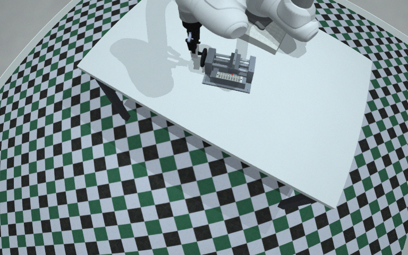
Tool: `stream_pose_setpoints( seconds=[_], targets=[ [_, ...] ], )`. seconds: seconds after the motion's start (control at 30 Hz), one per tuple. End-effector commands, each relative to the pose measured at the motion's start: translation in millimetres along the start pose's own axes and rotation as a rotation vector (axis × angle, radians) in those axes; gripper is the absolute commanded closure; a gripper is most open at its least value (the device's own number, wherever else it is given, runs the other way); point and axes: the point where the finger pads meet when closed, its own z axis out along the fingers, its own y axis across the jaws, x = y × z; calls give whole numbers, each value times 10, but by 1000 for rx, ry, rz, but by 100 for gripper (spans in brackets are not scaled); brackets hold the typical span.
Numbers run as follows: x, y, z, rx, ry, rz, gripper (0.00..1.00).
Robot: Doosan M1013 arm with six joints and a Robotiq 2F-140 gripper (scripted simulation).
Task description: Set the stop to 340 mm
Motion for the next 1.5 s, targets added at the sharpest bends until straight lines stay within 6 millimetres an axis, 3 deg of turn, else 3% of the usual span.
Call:
stream_pose_setpoints(
  seconds=[0.0,0.33,0.6,1.1,1.47],
  targets=[
    [0,45,-2,-2,-1,0,96],
    [-1,276,118,-2,-1,0,96],
    [-1,332,262,-2,-1,0,96],
    [-1,272,474,-2,-1,0,96],
    [-1,117,578,-2,-1,0,96]
  ],
)
